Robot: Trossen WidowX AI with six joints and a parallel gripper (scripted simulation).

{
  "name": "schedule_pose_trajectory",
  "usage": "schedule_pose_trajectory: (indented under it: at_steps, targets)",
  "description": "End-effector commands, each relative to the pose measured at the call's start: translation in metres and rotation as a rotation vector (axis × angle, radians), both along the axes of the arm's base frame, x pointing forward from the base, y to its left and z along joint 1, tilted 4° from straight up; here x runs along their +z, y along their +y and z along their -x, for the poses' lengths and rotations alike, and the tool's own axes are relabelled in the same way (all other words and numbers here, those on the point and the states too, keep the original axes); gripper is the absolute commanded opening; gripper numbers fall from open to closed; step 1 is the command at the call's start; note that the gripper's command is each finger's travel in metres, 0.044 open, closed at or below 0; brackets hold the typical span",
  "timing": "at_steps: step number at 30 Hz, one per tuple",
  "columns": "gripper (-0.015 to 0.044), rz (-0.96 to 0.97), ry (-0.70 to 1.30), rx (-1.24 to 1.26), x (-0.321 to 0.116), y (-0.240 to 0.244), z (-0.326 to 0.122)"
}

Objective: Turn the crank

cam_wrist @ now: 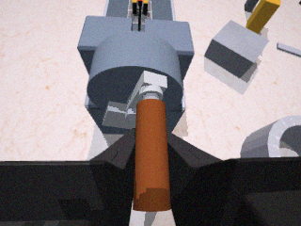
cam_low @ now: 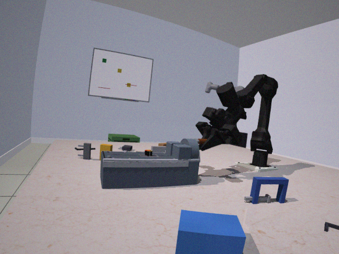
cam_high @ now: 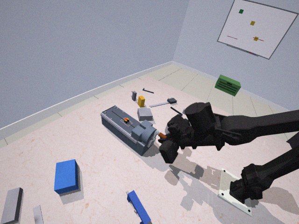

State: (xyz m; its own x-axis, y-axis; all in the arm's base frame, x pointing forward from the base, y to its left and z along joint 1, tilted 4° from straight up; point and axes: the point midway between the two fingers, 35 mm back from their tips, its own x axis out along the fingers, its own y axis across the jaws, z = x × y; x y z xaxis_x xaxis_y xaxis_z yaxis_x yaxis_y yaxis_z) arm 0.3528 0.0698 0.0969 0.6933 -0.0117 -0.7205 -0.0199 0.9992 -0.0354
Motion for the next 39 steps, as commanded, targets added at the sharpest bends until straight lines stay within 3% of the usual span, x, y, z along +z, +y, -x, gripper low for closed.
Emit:
schedule_pose_trajectory:
  at_steps: [1,39]
  targets:
    - [0.0000,0.012,0.003,-0.022,-0.0026,-0.0089,0.0000]
    - [0.0000,0.013,0.003,-0.022,-0.0112,-0.0152,-0.0001]
